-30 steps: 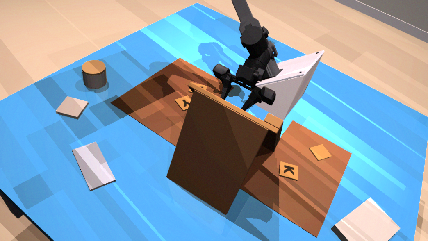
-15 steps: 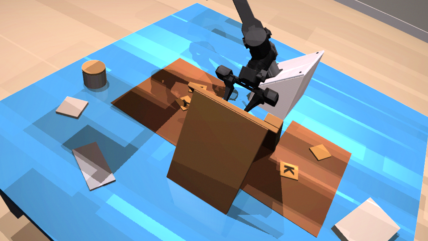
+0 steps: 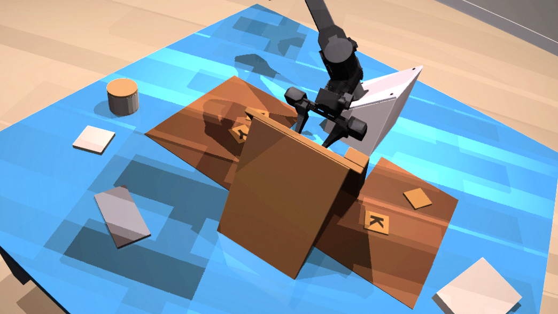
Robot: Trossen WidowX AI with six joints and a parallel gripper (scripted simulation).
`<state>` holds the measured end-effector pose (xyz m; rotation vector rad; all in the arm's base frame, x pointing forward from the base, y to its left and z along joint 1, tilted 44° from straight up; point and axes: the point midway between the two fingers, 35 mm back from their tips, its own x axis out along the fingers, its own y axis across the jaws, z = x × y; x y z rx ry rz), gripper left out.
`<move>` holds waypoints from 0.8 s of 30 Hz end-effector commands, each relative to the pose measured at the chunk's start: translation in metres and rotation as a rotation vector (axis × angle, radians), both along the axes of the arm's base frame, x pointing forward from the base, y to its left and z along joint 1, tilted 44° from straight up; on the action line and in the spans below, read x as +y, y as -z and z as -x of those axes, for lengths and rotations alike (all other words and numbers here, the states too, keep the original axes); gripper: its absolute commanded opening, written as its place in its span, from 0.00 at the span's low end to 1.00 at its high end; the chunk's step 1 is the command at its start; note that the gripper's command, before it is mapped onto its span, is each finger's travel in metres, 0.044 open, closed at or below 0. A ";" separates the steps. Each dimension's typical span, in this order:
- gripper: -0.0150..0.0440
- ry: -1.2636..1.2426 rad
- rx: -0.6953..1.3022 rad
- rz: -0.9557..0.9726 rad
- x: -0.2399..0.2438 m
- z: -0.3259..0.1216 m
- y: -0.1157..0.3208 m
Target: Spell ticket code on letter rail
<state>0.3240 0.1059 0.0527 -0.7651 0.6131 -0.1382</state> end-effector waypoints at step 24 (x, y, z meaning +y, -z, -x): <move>0.25 0.004 -0.009 -0.004 0.013 0.000 0.009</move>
